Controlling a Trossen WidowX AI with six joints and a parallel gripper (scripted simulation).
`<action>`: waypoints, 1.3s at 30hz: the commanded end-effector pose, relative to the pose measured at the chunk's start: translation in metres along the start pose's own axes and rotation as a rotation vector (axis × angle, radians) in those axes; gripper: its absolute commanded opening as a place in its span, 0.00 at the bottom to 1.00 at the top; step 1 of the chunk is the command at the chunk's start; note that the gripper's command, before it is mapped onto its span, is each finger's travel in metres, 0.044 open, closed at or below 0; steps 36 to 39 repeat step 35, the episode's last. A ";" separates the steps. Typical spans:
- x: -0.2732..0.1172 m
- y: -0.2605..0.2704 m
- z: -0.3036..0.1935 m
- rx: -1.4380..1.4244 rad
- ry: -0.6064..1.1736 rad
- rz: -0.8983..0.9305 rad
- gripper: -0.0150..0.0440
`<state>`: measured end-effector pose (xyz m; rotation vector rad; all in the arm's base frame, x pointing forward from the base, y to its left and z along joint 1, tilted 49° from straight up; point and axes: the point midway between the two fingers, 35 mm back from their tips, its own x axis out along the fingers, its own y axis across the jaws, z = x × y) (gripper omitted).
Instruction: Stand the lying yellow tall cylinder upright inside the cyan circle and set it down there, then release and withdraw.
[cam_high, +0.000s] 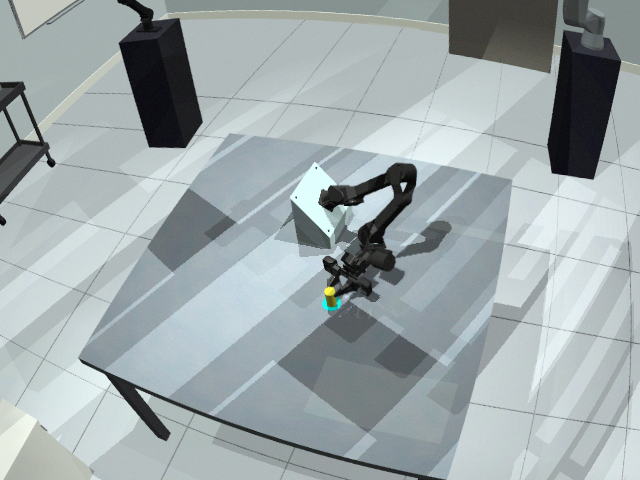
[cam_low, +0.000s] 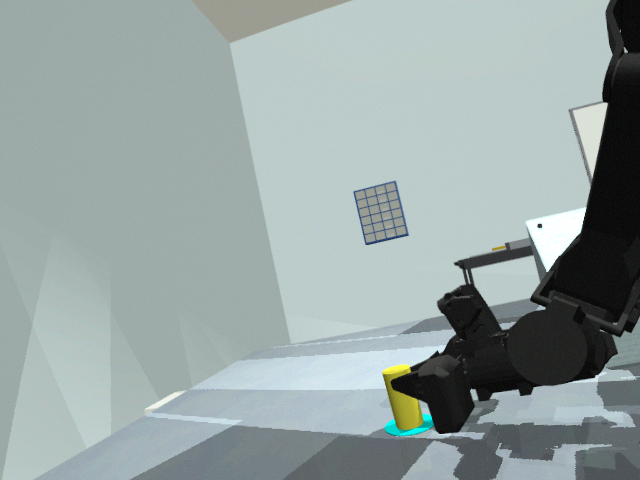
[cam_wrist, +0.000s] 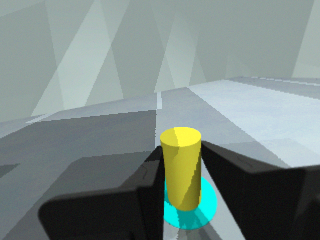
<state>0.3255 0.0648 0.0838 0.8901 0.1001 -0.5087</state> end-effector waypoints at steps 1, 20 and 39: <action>0.000 0.000 0.001 0.005 -0.006 -0.002 0.52; -0.001 0.003 0.020 0.011 0.000 -0.002 0.93; -0.010 0.001 0.087 0.009 -0.015 -0.002 0.93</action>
